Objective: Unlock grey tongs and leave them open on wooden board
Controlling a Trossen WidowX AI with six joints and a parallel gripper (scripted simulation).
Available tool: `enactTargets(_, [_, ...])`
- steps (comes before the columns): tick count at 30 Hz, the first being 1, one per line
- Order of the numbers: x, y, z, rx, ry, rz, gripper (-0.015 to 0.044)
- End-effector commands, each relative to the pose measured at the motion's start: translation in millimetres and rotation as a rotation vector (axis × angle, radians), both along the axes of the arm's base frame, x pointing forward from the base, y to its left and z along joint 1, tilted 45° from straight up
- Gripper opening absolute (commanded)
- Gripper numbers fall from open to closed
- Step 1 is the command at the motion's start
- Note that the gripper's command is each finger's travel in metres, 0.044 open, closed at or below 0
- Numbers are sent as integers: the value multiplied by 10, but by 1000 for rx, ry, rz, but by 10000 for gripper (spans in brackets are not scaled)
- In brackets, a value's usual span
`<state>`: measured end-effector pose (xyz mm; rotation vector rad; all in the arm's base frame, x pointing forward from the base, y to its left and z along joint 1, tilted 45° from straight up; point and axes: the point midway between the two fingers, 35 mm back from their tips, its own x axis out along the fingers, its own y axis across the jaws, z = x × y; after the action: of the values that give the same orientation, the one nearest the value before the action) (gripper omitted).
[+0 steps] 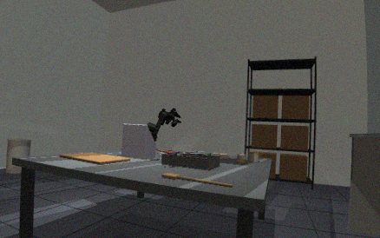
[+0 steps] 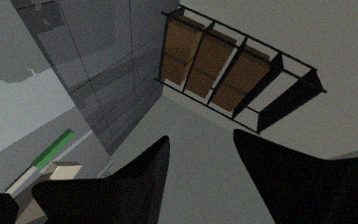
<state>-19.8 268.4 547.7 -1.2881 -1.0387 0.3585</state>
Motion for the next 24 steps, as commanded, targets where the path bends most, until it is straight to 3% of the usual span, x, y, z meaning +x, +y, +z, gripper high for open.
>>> enactTargets(1, [75,-175,105,73,33,24,260])
enactTargets(16, [301,-719,421,282,103,95,260])
enactTargets(24, [768,-1509,624,562,267,167,260])
